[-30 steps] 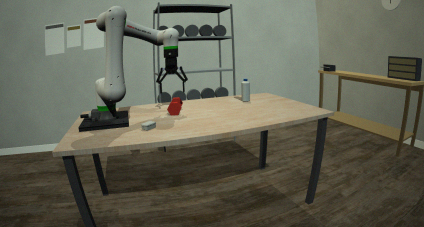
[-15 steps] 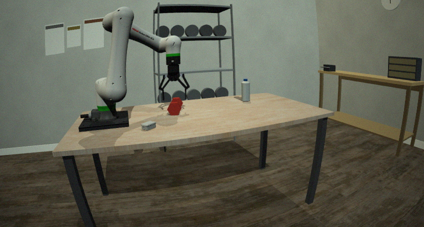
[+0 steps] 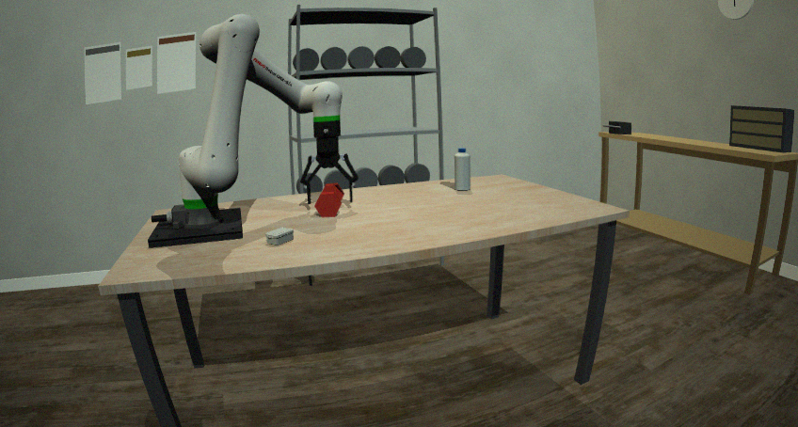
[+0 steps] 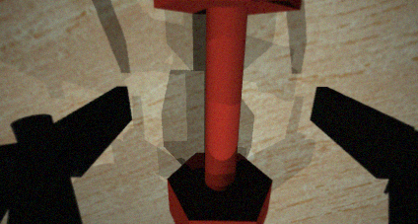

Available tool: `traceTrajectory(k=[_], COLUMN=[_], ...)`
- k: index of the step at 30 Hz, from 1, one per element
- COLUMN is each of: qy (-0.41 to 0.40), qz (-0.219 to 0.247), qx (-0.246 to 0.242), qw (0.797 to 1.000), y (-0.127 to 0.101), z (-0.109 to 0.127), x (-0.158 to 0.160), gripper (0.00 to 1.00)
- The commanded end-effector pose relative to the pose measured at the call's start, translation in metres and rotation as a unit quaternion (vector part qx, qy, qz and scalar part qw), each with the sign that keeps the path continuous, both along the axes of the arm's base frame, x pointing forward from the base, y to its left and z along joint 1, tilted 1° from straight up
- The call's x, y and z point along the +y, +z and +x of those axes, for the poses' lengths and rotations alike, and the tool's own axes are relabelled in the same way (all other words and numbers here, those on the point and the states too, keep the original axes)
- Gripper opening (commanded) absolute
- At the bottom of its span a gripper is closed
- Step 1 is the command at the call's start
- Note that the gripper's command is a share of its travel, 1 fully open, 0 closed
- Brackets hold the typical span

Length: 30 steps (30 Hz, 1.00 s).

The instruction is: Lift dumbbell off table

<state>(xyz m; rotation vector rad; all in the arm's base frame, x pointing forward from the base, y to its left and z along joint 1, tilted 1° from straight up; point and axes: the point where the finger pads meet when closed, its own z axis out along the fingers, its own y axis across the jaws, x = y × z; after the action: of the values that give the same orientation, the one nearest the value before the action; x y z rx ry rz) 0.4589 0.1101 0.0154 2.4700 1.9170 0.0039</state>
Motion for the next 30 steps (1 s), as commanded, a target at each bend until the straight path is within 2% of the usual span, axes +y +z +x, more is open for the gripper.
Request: traceTrajectory(k=[1, 27, 28, 30], qy=[0.0, 0.0, 0.0, 0.0], qz=[0.0, 0.0, 0.0, 0.0], qx=[-0.001, -0.001, -0.001, -0.001], qw=[1.0, 1.0, 1.0, 1.0], y=[0.0007, 0.0007, 0.0007, 0.0007], z=[0.0007, 0.0012, 0.0012, 0.0012], x=[0.0002, 0.0, 0.0, 0.0], gripper=[1.0, 1.0, 0.1, 0.1])
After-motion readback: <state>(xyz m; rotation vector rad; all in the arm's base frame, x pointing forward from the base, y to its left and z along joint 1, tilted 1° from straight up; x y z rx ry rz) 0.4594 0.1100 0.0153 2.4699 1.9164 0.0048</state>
